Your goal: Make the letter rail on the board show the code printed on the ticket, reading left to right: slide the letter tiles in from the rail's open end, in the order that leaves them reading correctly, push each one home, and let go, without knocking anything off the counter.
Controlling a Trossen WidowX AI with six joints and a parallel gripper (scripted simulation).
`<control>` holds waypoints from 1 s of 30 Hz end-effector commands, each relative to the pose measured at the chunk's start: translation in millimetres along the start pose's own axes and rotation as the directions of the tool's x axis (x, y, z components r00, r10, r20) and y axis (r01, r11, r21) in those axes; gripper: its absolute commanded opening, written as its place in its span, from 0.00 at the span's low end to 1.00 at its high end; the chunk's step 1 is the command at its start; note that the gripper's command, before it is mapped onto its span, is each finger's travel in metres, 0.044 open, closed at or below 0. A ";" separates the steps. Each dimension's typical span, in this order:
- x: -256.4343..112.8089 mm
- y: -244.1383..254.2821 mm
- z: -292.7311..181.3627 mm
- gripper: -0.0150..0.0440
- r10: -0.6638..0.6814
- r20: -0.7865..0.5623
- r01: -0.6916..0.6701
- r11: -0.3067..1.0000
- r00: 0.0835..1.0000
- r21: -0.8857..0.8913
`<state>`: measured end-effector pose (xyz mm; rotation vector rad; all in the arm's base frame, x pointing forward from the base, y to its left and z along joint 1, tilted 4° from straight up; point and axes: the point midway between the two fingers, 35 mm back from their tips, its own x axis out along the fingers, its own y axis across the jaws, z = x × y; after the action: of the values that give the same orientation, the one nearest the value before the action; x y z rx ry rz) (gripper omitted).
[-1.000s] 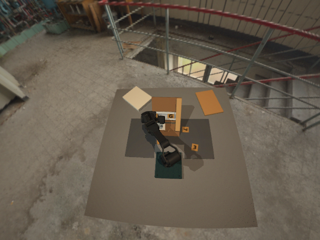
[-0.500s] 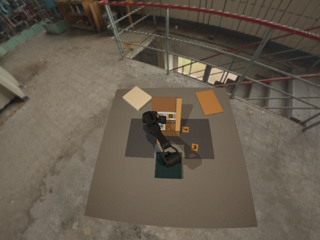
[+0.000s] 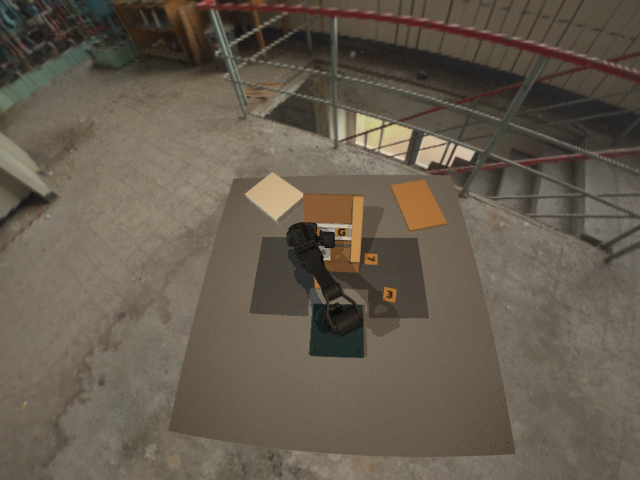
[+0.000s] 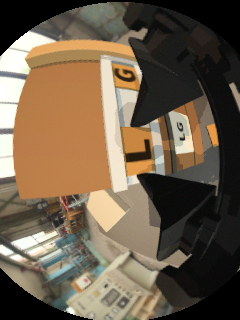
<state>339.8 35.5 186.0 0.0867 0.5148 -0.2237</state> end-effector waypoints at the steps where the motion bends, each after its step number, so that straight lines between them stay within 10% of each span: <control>1: -0.4 -3.0 0.0 0.25 0.003 0.001 -0.003 1.000 1.000 -0.002; 30: -0.2 -19.5 0.3 0.25 0.002 0.001 -0.002 1.000 1.000 -0.004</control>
<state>335.7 18.5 185.7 0.0852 0.5144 -0.2241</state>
